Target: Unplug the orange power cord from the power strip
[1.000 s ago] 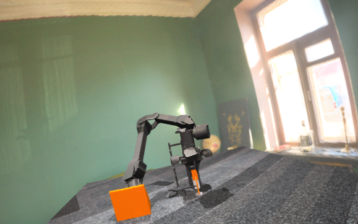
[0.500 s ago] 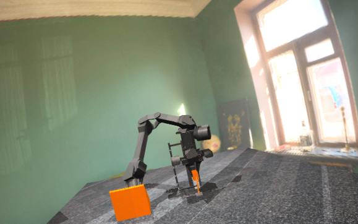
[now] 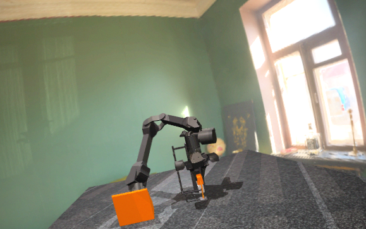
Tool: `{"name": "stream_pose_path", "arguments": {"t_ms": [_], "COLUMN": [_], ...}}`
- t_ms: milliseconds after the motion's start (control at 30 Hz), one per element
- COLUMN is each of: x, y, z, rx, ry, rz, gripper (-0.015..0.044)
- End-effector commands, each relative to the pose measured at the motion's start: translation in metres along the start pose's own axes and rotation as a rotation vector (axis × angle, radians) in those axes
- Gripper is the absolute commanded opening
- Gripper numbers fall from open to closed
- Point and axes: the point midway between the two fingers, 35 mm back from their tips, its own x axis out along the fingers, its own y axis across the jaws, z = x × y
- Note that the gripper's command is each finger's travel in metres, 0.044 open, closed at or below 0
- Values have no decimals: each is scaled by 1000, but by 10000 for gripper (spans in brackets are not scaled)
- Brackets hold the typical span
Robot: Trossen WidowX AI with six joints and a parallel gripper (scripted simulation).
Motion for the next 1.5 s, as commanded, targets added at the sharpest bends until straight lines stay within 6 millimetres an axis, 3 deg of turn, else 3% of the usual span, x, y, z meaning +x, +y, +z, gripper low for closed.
{"name": "stream_pose_path", "arguments": {"t_ms": [0, 100, 133, 300, 900, 1467], "x": [-9, -9, -3, -3, -13, -11], "y": [-4, -5, -3, -3, -3, -2], "z": [30, 34, 18, 18, 18, -8], "rx": [22, 23, -2, -2, 23, 23], "ry": [-60, -60, -49, -49, -56, -55], "rz": [3, 3, -10, -10, 2, 2], "gripper": [0, 0, 26, 157, 160, 160]}}
